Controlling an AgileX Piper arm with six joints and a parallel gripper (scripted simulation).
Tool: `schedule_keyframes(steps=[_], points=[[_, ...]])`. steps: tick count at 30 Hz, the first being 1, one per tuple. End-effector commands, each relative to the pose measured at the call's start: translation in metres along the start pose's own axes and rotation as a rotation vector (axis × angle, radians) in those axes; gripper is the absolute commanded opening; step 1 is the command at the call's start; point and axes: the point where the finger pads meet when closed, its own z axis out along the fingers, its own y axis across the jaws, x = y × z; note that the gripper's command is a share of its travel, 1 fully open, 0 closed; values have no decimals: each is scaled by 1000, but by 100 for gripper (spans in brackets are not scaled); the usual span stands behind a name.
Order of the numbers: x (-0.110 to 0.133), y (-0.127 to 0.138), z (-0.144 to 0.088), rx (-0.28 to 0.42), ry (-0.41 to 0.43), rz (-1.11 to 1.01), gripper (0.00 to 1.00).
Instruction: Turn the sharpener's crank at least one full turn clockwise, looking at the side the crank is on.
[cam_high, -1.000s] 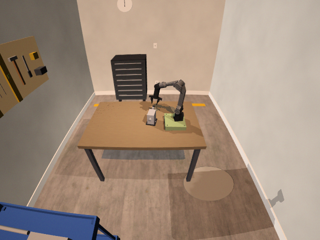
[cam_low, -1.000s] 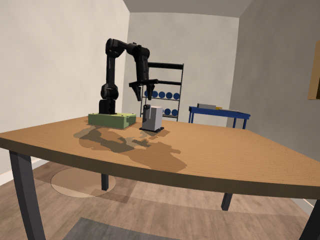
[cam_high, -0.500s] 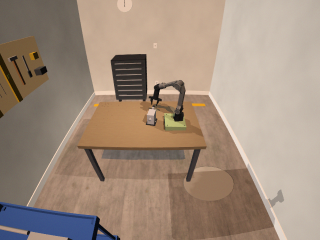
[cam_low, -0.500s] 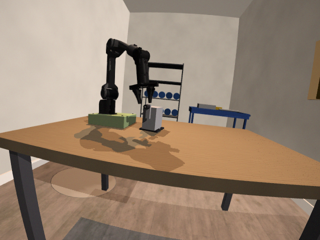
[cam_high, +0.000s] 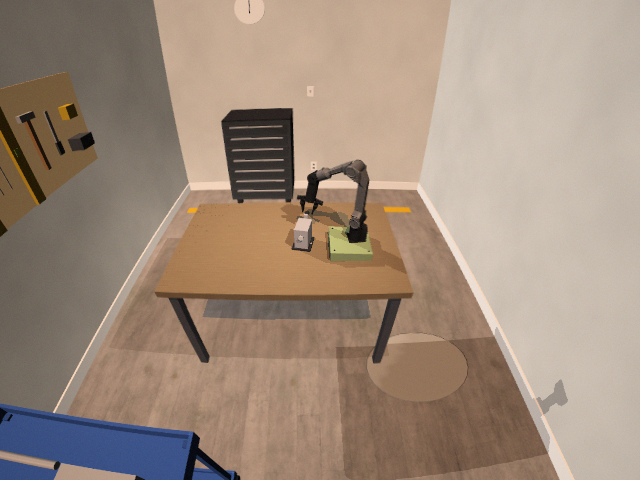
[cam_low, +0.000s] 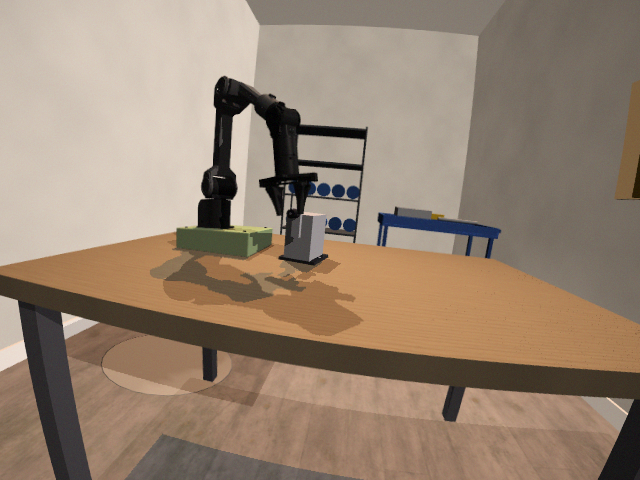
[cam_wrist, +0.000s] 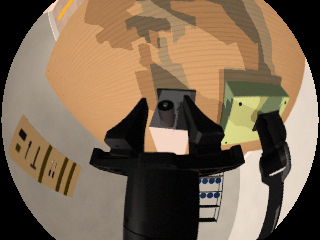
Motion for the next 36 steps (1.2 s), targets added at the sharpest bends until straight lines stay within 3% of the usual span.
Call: schedule_keyframes(steps=[1, 22, 23, 36], points=[[1, 0, 2, 3, 2, -1, 69], [0, 0, 2, 0, 0, -1, 69], [0, 0, 3, 0, 0, -1, 20], [0, 0, 3, 0, 0, -1, 20]])
